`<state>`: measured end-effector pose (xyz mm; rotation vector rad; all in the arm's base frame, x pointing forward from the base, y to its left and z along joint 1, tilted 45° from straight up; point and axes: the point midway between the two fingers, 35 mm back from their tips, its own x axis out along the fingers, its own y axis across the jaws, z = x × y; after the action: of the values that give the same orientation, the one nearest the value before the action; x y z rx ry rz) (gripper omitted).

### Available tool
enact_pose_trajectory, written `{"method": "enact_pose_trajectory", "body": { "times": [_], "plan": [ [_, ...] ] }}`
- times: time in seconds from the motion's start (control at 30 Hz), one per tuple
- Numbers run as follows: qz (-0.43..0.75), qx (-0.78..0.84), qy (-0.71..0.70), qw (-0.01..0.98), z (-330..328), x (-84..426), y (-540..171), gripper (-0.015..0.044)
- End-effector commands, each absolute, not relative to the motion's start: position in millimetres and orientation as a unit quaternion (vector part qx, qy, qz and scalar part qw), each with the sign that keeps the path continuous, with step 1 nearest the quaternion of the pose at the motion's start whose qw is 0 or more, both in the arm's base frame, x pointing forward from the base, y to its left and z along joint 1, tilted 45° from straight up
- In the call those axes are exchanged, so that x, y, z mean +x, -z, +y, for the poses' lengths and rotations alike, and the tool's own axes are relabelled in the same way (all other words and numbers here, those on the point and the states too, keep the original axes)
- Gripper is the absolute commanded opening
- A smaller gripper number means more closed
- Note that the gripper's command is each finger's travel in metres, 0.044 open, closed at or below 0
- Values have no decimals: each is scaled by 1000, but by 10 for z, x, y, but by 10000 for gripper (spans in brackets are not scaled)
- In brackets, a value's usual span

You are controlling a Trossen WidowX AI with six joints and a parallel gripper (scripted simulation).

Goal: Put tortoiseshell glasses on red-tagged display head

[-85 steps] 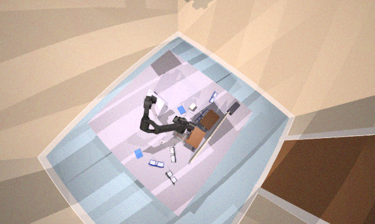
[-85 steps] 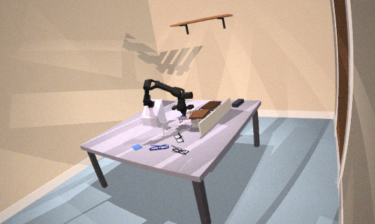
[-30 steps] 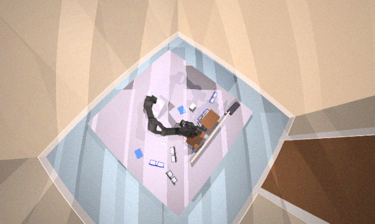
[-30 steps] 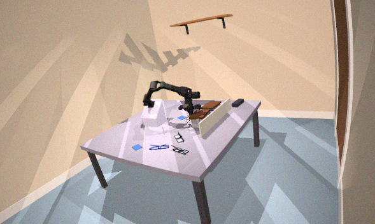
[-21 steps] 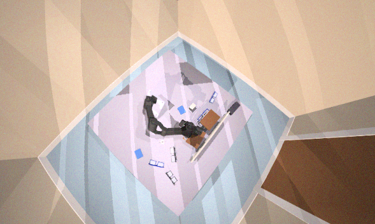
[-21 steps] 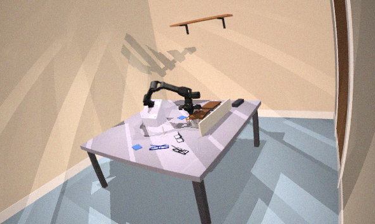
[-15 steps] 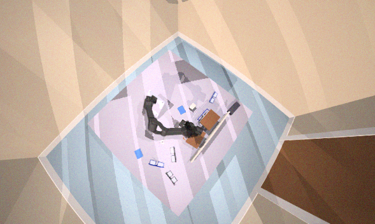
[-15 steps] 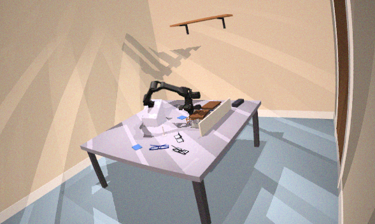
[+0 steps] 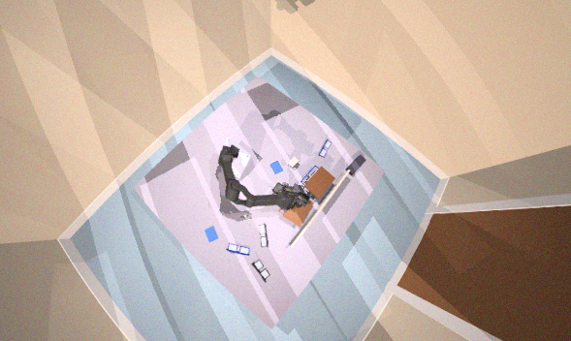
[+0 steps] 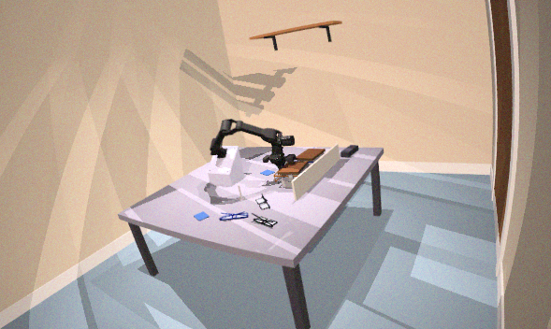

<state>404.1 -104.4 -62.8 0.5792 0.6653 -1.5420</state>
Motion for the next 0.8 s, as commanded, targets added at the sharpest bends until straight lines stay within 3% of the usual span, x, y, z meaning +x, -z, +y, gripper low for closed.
{"method": "enact_pose_trajectory", "body": {
  "times": [0.0, 0.1, 0.77],
  "plan": [
    [291, 253, 673, 631, -1043, 4042, 627, 53],
    [291, 253, 673, 631, -1043, 4042, 627, 107],
    [295, 253, 673, 629, -805, 4054, 392, 107]
  ]
}}
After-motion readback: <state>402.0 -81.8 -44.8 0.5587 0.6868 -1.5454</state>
